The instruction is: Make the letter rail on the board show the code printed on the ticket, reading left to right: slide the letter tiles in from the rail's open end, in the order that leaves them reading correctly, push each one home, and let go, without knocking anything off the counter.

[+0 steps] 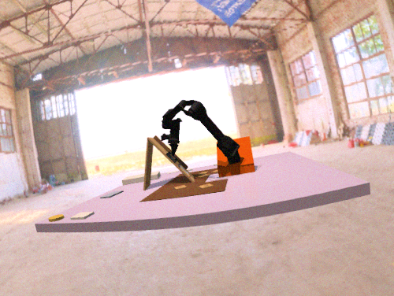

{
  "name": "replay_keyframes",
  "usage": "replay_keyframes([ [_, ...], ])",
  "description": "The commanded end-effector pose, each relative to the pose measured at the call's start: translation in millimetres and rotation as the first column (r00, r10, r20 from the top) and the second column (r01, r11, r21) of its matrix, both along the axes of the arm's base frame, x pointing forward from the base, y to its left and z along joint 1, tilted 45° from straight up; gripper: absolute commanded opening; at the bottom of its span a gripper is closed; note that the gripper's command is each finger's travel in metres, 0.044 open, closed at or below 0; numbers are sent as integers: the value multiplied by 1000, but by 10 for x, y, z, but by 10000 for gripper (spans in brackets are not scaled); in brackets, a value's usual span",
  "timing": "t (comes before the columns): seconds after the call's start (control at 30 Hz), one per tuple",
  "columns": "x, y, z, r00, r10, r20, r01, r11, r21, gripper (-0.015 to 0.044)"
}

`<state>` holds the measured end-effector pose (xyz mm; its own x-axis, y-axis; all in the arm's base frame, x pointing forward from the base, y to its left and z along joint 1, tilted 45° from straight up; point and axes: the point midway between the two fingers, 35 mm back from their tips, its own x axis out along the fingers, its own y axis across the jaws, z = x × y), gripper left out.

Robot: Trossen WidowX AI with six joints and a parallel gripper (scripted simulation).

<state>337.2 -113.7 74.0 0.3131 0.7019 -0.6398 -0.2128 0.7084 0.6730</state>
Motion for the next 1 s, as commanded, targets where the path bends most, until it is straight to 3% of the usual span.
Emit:
replay_keyframes([
  [0.0,23,17,-6,1000,-2,0,2,1000,3,0],
  [0.97,47,-21,-58,1000,-2,0,2,1000,3,0],
])
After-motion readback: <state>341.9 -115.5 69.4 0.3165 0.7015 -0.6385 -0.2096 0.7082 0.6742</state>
